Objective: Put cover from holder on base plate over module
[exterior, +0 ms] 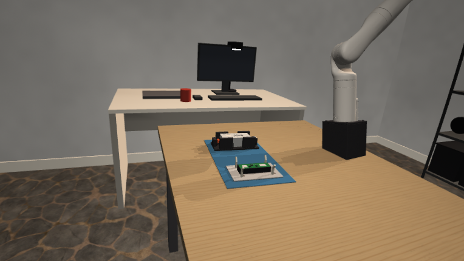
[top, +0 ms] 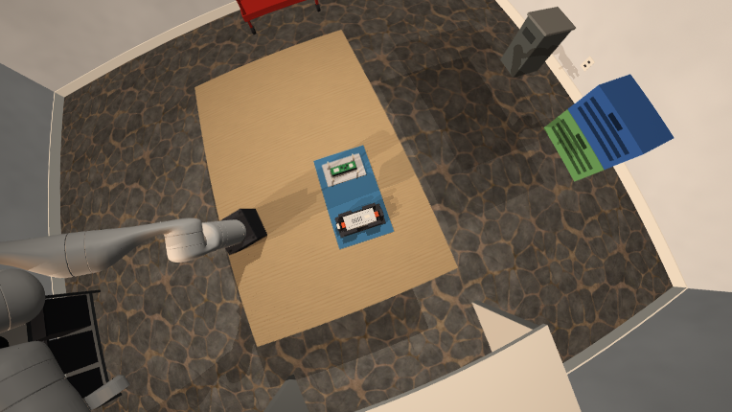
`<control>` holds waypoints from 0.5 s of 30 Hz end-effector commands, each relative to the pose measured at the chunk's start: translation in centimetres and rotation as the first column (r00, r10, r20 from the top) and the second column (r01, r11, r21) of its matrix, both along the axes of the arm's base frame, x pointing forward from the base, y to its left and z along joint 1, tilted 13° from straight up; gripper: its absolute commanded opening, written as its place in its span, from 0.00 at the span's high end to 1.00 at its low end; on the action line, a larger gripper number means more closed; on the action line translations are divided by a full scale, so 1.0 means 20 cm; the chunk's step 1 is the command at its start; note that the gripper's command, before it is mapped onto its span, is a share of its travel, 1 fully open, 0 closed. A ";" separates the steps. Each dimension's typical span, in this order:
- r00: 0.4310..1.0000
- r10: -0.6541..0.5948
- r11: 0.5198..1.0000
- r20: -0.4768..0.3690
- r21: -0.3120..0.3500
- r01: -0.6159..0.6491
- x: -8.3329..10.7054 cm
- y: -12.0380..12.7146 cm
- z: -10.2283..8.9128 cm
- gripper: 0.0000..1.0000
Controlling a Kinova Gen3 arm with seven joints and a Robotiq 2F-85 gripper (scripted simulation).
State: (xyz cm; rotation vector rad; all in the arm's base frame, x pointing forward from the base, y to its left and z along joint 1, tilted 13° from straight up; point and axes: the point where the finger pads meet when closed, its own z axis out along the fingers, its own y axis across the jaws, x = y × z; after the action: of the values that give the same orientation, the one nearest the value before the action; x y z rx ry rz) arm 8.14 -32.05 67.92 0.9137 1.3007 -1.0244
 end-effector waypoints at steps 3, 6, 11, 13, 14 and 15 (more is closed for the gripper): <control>1.000 -0.001 1.000 -0.017 0.002 0.001 0.07 0.01 -0.14 0.00; 1.000 -0.001 1.000 -0.018 0.002 0.002 0.11 0.01 -0.22 0.00; 1.000 -0.001 1.000 -0.018 0.002 0.002 0.11 0.01 -0.22 0.00; 1.000 -0.001 1.000 -0.018 0.002 0.002 0.11 0.01 -0.22 0.00; 1.000 -0.001 1.000 -0.015 0.001 0.001 0.12 0.02 -0.24 0.00; 1.000 -0.001 1.000 -0.016 0.001 0.001 0.13 0.02 -0.27 0.00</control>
State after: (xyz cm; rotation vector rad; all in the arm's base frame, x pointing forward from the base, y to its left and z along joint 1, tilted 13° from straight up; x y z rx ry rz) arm 10.36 -31.74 63.34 0.9133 1.3044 -1.0282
